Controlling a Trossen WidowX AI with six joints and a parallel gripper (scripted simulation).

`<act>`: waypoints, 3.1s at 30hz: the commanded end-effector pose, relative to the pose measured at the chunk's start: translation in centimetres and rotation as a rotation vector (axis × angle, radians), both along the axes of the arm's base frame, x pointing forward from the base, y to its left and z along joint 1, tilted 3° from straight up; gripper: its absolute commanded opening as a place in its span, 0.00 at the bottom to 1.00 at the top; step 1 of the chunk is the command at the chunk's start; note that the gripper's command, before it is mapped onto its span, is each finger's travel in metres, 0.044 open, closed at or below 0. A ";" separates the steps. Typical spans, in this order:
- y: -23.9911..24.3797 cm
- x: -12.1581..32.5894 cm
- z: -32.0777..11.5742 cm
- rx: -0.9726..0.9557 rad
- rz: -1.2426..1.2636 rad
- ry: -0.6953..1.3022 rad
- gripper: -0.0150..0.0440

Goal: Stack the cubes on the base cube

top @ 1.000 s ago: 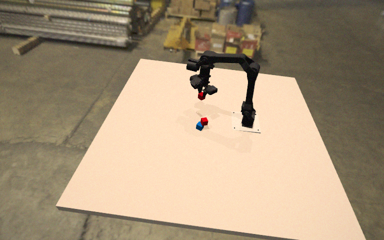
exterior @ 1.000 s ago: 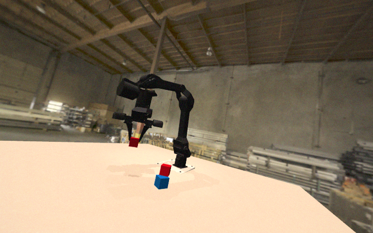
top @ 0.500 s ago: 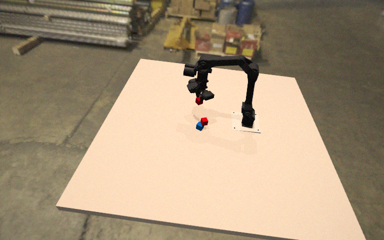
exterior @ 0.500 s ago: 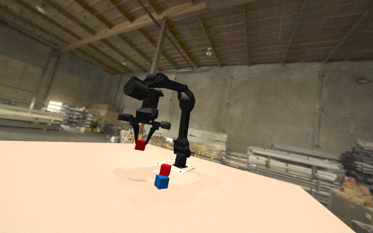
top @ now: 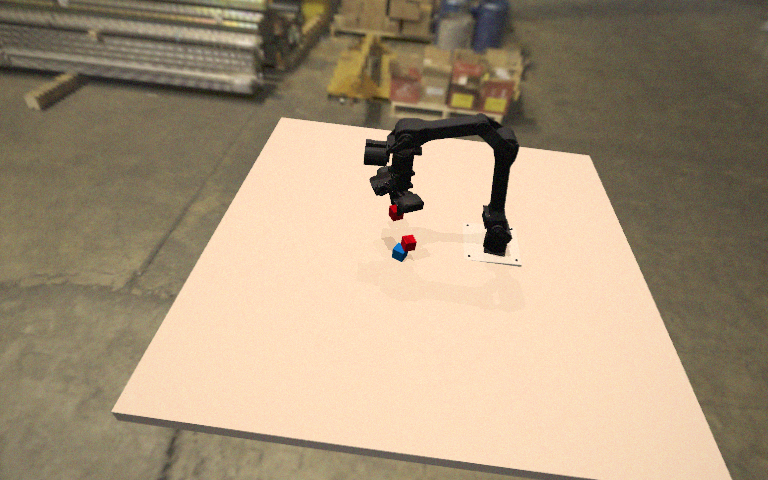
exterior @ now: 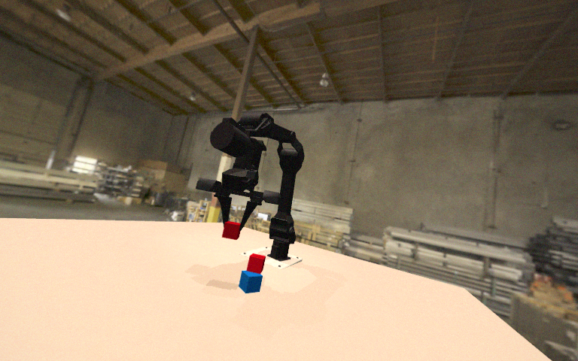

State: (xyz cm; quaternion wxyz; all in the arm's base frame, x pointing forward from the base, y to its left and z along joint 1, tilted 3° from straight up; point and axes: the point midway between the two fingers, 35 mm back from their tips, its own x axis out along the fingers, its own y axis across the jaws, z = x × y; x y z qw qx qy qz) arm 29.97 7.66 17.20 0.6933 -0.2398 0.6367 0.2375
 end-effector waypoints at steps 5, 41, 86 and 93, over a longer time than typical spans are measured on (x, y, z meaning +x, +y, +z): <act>2.9 -0.5 -0.1 0.007 -0.081 0.001 0.43; 6.5 -1.9 -3.3 0.007 -0.130 -0.023 0.43; 6.6 -1.4 -6.3 0.019 -0.187 0.004 0.43; 6.6 -1.4 -6.3 0.019 -0.187 0.004 0.43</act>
